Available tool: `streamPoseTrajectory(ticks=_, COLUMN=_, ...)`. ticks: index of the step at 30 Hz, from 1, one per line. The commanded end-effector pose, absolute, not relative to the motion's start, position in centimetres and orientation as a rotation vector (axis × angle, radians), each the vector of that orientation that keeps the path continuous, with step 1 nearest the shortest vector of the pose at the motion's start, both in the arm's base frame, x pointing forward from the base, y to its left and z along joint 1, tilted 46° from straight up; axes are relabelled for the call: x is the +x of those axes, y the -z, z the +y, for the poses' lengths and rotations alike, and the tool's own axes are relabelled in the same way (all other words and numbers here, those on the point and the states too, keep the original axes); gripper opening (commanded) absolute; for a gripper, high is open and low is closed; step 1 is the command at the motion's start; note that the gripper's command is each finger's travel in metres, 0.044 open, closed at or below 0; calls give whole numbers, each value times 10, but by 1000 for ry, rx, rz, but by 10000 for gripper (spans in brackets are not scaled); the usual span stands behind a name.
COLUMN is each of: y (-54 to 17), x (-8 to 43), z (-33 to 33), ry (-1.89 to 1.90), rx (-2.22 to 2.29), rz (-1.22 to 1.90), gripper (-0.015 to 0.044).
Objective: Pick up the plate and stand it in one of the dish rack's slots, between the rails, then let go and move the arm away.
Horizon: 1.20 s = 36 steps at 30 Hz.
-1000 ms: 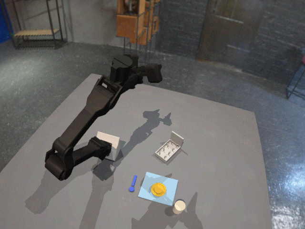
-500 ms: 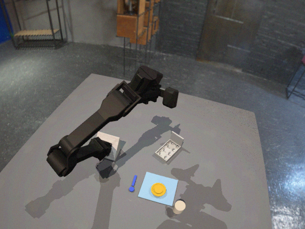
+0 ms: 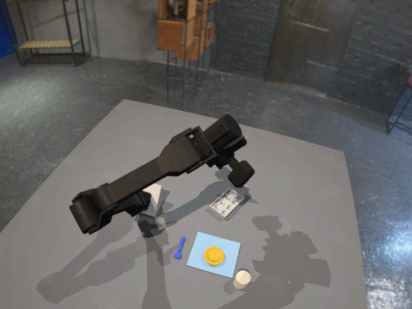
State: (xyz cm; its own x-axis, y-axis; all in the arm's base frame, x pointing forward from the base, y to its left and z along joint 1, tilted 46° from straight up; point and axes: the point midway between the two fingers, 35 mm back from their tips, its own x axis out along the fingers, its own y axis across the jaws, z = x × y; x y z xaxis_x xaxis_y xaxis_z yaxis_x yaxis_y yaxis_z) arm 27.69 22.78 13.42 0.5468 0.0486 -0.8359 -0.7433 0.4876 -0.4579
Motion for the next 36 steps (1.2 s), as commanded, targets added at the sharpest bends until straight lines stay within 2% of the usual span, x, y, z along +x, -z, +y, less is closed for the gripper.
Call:
streamPoseTrajectory(ticks=1, y=-132, x=287, z=208, ry=-467, rx=-917, rz=930, gripper=400)
streamPoseTrajectory(ticks=16, y=-123, x=309, z=101, ry=-8, rx=-789, rz=1204, gripper=400)
streamPoseTrajectory(ticks=36, y=-128, x=299, z=-25, ry=590, rx=-642, rz=1447, gripper=400)
